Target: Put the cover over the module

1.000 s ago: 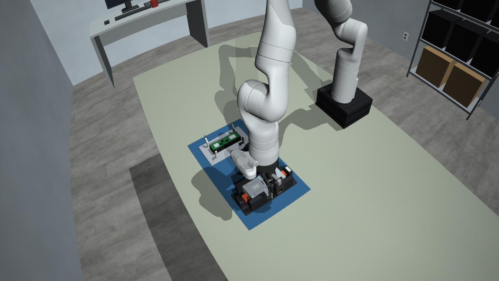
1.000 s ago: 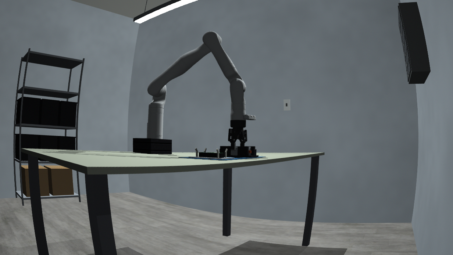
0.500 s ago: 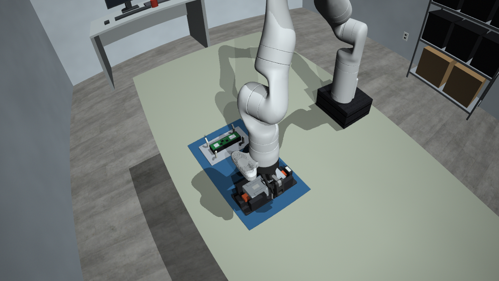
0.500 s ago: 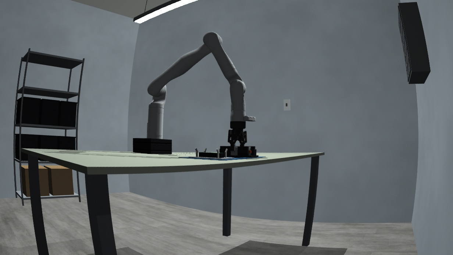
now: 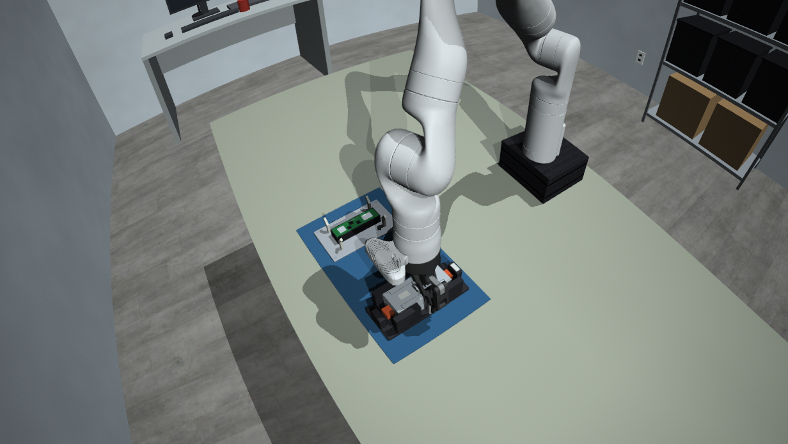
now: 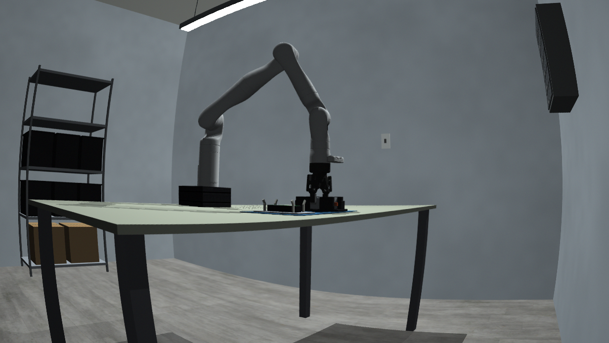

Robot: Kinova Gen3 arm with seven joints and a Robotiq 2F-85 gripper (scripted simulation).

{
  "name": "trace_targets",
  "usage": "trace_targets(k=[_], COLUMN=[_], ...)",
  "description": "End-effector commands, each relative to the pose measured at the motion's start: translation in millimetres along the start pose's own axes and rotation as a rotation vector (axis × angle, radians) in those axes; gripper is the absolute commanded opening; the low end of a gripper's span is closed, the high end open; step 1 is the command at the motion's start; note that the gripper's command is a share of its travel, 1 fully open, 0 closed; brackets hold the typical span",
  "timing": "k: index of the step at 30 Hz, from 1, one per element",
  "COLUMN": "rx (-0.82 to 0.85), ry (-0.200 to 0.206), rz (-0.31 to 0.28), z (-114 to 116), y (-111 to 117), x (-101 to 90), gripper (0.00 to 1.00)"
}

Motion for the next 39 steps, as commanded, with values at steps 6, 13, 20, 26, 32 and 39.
trace_targets(k=[6, 13, 20, 26, 32, 39], rx=[0.000, 0.000, 0.000, 0.000, 0.000, 0.000], ry=[0.000, 0.000, 0.000, 0.000, 0.000, 0.000], rz=[0.002, 0.002, 0.002, 0.002, 0.002, 0.002], z=[0.0, 0.0, 0.0, 0.0, 0.0, 0.0], y=[0.5, 0.5, 0.5, 0.5, 0.5, 0.5], x=[-0.8, -0.8, -0.8, -0.8, -0.8, -0.8], gripper=[0.70, 0.70, 0.70, 0.70, 0.70, 0.00])
Point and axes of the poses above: the point where the finger pads meet when closed, its own x axis out along the fingers, its own z axis across the jaws, y = z × x, the point moved 10 cm from there along -x, back along the fingers, and after that the axes turned 9 degrees about -x, right-handed, at the moved point
